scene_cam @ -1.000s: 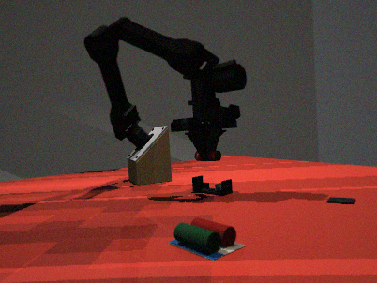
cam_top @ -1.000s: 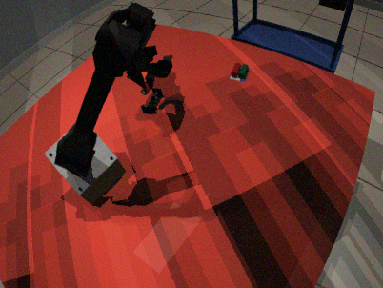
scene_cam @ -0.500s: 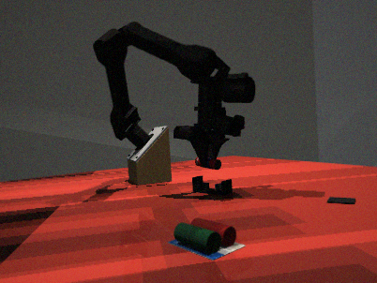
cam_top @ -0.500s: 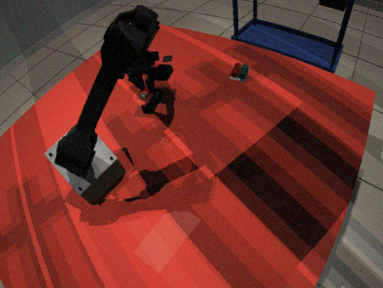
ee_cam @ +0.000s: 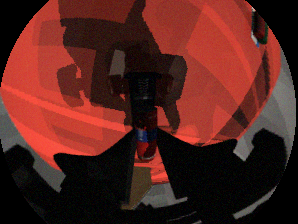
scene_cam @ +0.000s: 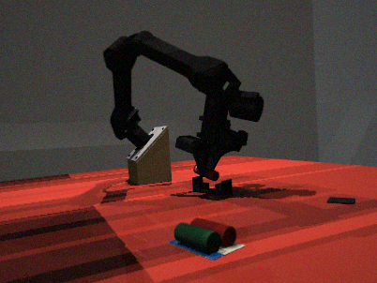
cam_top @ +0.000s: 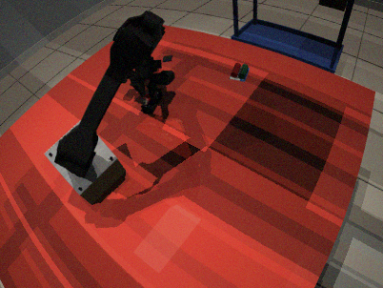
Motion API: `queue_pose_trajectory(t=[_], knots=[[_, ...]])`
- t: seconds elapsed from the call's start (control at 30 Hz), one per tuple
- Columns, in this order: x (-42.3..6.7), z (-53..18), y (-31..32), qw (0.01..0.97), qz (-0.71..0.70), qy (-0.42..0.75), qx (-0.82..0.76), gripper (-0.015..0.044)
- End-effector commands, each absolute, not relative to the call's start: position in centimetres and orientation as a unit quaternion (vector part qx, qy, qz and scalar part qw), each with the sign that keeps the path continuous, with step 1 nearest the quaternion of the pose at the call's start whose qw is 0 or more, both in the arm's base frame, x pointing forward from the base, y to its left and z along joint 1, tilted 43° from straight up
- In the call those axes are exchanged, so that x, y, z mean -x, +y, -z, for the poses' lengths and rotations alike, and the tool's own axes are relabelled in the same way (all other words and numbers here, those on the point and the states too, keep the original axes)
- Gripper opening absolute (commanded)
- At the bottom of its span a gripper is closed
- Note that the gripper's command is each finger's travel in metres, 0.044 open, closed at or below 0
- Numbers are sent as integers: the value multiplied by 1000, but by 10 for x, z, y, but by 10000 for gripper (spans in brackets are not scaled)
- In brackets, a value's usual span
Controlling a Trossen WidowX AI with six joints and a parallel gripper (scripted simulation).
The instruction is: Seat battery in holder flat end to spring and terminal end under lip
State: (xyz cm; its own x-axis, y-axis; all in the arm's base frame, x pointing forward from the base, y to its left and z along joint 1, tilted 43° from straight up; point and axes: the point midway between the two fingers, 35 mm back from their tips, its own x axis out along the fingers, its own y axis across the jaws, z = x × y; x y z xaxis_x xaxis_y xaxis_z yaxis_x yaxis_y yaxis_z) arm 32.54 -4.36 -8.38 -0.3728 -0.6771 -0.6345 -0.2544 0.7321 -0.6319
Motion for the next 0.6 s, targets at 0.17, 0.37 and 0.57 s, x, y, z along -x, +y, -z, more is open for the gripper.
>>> queue_pose_trajectory(t=[0.17, 0.37, 0.57], knots=[[-326, 88, -46, 462, 228, 809, 284, 86], [-327, 89, -47, 450, 232, 815, 281, 86], [-328, 91, -48, 439, 236, 822, 277, 86]])
